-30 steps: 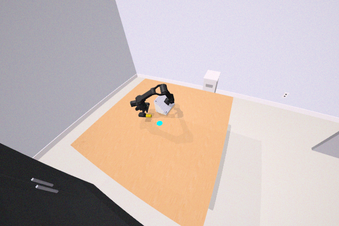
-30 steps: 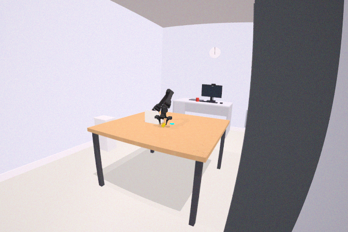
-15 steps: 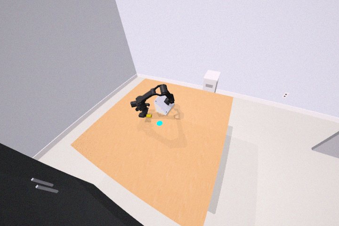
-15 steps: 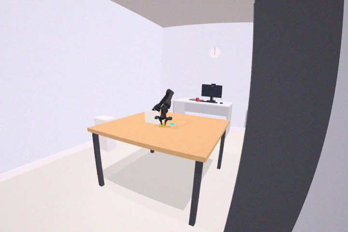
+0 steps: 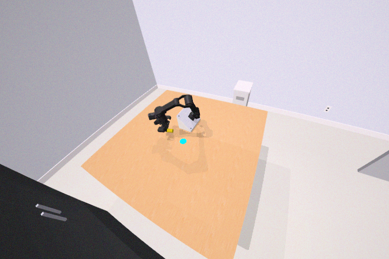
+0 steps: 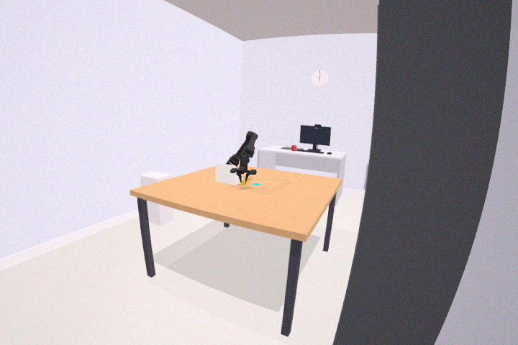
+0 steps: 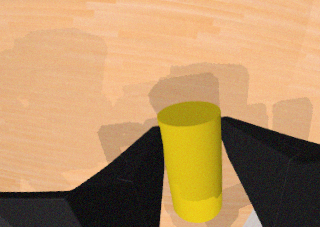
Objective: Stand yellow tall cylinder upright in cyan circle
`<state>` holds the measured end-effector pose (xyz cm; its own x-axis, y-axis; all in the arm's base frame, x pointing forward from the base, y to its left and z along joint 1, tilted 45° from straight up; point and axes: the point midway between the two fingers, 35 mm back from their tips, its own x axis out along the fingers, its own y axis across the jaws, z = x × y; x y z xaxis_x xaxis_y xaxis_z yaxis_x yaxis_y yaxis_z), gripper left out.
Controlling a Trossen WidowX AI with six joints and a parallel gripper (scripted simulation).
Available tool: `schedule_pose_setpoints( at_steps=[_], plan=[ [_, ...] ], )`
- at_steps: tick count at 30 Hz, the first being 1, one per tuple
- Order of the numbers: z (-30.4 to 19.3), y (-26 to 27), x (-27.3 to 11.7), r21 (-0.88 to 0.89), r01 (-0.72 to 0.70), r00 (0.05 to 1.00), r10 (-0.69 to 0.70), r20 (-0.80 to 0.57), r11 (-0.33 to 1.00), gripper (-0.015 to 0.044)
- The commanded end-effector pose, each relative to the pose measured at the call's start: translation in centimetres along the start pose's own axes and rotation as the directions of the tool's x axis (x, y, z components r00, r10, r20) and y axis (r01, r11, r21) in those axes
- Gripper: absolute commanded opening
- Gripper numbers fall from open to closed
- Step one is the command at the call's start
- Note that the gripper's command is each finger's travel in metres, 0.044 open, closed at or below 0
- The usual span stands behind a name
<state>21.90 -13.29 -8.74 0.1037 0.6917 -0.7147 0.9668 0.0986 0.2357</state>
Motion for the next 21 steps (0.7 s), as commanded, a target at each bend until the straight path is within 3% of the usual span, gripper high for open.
schedule_pose_setpoints(
  at_steps=[1,21],
  plan=[
    [0.2,0.1,-1.5,-0.008,0.004,1.000,-0.004,0.008,1.000,0.0105],
    [-0.2,-0.2,-7.7,-0.008,0.005,1.000,-0.005,0.006,1.000,0.0105]
  ],
)
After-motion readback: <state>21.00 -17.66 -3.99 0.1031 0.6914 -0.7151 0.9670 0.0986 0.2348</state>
